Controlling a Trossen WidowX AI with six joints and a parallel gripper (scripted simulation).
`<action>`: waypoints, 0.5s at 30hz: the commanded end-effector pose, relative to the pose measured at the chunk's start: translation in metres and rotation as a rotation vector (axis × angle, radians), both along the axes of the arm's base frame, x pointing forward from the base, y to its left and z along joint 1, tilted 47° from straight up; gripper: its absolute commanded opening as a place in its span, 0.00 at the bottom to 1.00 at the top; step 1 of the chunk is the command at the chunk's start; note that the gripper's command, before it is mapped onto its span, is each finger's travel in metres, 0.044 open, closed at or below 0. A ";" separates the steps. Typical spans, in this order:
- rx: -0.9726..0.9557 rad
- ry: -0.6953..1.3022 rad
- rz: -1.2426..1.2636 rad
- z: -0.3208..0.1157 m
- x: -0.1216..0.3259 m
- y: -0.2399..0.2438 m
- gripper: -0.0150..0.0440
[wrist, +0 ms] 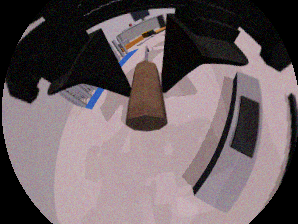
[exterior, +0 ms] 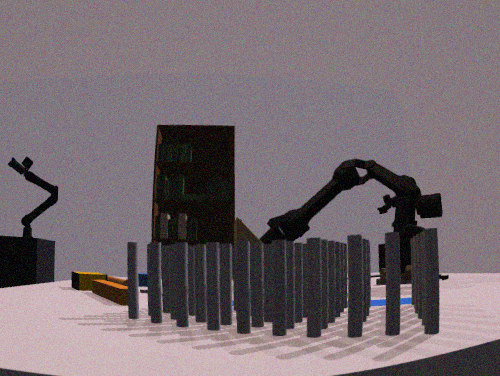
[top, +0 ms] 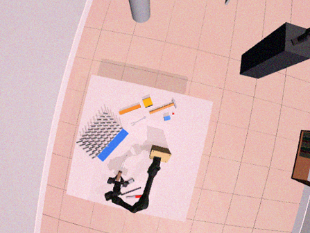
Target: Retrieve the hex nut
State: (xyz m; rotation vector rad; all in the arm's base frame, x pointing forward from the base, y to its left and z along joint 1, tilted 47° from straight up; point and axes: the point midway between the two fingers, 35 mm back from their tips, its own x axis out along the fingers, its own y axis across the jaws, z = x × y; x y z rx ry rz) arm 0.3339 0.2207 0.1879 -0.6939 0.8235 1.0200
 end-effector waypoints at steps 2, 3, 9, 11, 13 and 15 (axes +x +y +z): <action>-0.003 -0.002 -0.009 -0.004 0.000 0.003 0.25; -0.003 -0.003 -0.009 -0.005 0.000 0.004 0.25; -0.001 -0.003 -0.010 -0.009 -0.001 0.008 0.25; 0.002 0.000 0.000 -0.007 -0.002 0.008 0.30; 0.002 0.000 0.000 -0.007 -0.002 0.008 0.39; 0.002 0.000 0.000 -0.007 -0.002 0.008 0.48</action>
